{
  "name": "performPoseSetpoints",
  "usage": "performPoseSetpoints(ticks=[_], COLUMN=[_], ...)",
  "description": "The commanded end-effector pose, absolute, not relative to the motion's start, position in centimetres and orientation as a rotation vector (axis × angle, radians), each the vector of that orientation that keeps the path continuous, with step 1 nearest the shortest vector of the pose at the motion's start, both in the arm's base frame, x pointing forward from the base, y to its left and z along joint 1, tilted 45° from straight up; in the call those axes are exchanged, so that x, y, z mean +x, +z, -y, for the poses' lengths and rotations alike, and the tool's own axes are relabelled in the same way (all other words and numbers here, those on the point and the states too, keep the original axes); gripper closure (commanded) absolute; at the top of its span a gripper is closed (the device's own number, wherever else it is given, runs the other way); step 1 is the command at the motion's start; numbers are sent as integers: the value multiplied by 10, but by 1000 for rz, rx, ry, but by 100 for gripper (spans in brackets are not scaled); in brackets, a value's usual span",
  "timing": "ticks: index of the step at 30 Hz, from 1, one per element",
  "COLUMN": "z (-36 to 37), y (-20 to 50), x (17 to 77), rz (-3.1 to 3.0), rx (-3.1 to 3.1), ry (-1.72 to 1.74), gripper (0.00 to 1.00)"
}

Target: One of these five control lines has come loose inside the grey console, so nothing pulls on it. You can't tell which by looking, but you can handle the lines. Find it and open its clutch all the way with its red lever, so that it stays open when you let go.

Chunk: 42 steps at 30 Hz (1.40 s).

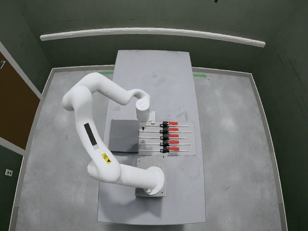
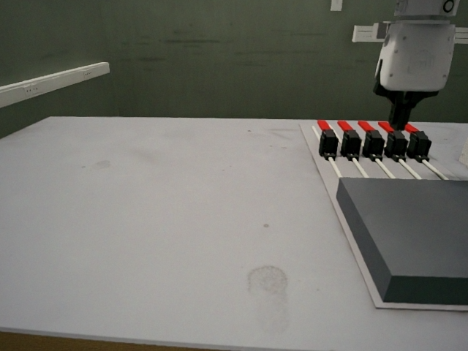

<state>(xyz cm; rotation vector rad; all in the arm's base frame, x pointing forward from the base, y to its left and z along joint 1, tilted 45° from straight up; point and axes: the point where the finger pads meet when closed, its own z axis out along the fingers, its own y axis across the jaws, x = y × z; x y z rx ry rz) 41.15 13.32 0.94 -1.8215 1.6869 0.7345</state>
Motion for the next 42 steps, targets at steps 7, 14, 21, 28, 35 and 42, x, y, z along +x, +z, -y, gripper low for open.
performPoseSetpoints(ticks=[7,14,21,28,35,42], z=[-123,-116,-118,-131,-145,-165], y=[-33,-64,-66,-78,-93,-113], x=[447,467,466,466,466,465], rz=[-1687,-1687,-1687,-1687,-1687,-1687], rx=[-1821,-1821,-1821,-1821,-1821,-1821], ry=[733,733,733,733,733,733], gripper=[100,100,100,100,100,100])
